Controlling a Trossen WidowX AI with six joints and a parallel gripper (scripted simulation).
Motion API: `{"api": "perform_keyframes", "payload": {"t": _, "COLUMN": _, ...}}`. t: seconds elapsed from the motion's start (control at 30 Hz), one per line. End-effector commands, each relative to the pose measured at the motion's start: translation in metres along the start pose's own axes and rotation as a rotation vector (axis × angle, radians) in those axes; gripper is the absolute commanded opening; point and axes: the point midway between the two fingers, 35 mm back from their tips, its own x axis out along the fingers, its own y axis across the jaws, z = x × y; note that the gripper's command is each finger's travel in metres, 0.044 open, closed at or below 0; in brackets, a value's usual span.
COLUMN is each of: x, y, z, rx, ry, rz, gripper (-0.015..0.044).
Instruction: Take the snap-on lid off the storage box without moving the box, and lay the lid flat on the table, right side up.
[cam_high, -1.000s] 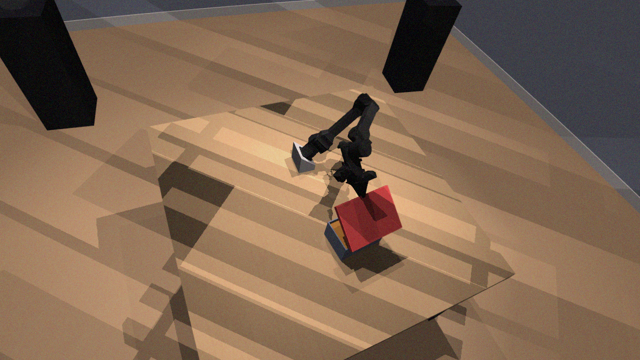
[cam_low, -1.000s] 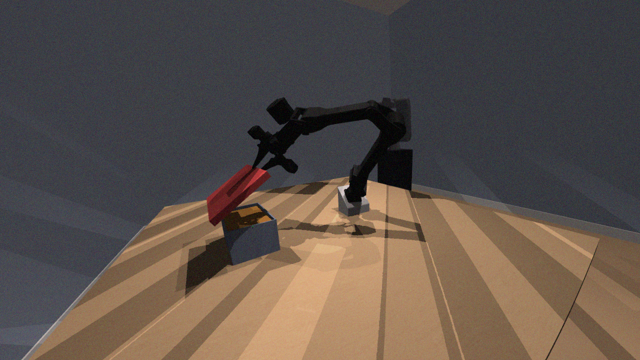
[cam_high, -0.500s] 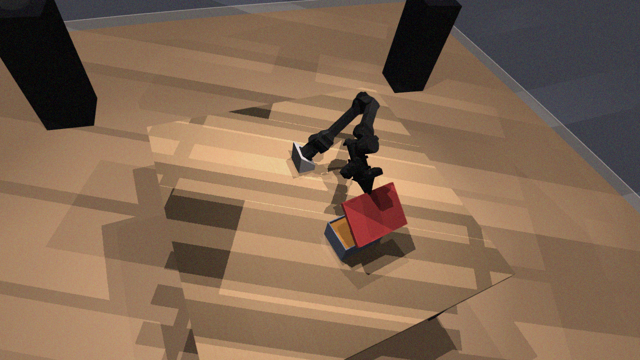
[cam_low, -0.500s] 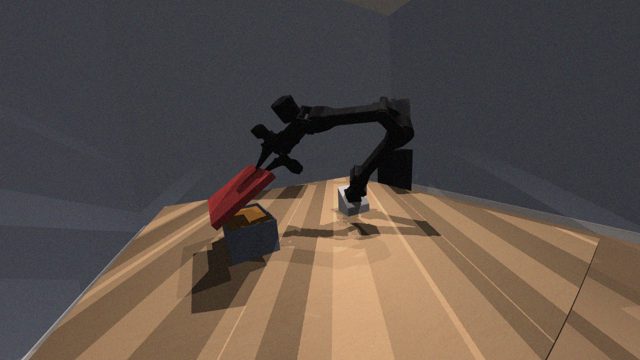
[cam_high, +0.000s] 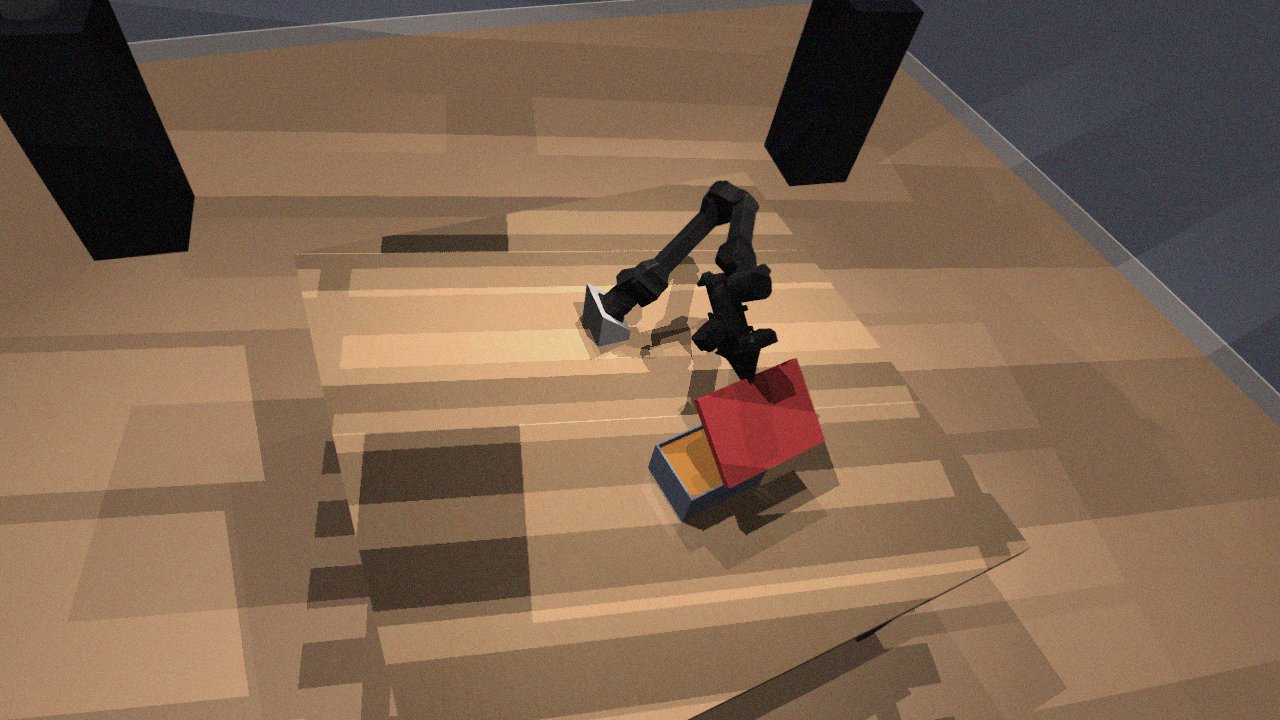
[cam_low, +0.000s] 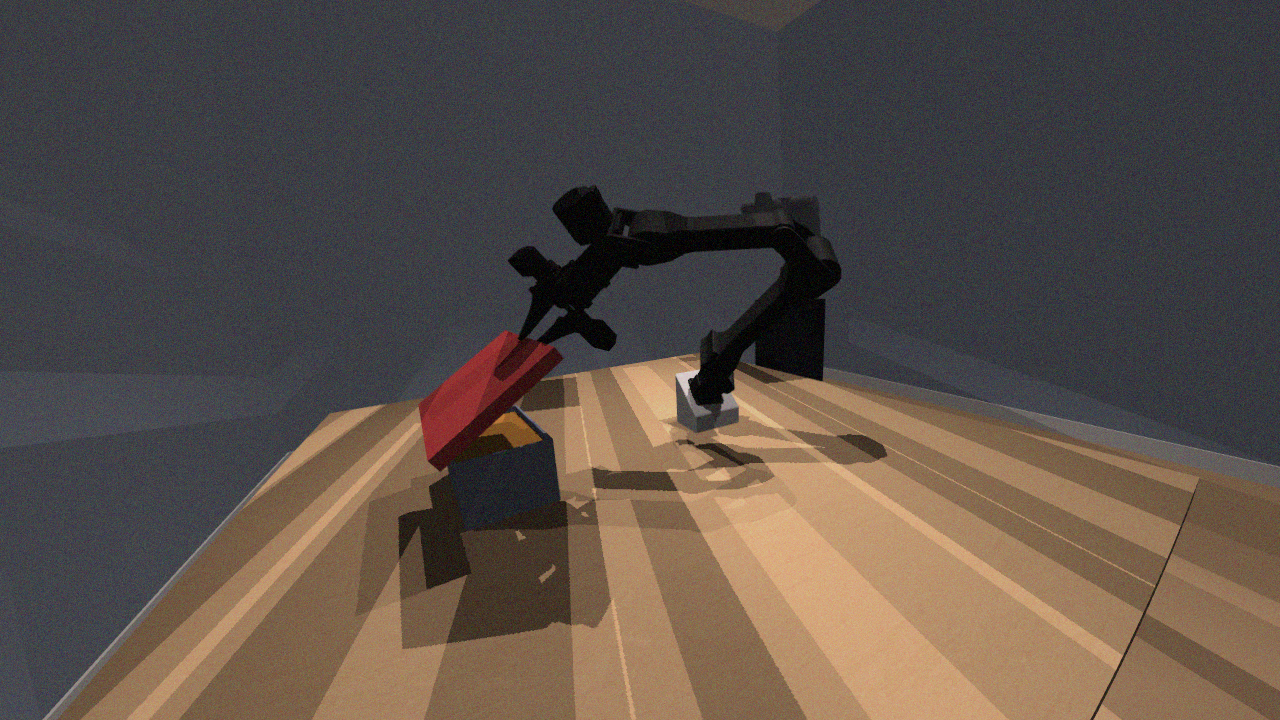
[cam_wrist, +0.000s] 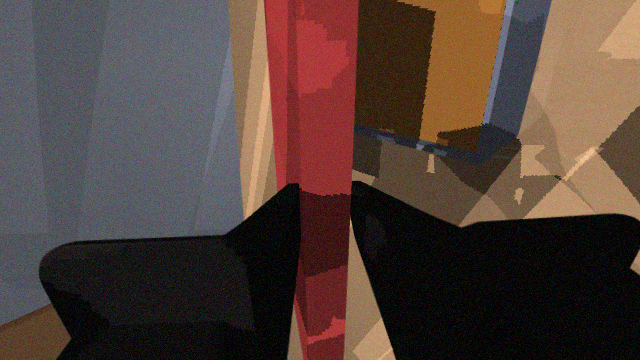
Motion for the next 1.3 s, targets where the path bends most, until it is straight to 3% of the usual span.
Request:
{"api": "perform_keyframes", "payload": {"t": 0.0, "x": -0.003, "y": 0.001, "z": -0.008, "rx": -0.001, "ry": -0.005, "rz": 0.009, "gripper": 0.0000}}
{"api": "perform_keyframes", "payload": {"t": 1.27, "x": -0.008, "y": -0.003, "z": -0.084, "rx": 0.000, "ry": -0.004, "rz": 0.009, "gripper": 0.0000}}
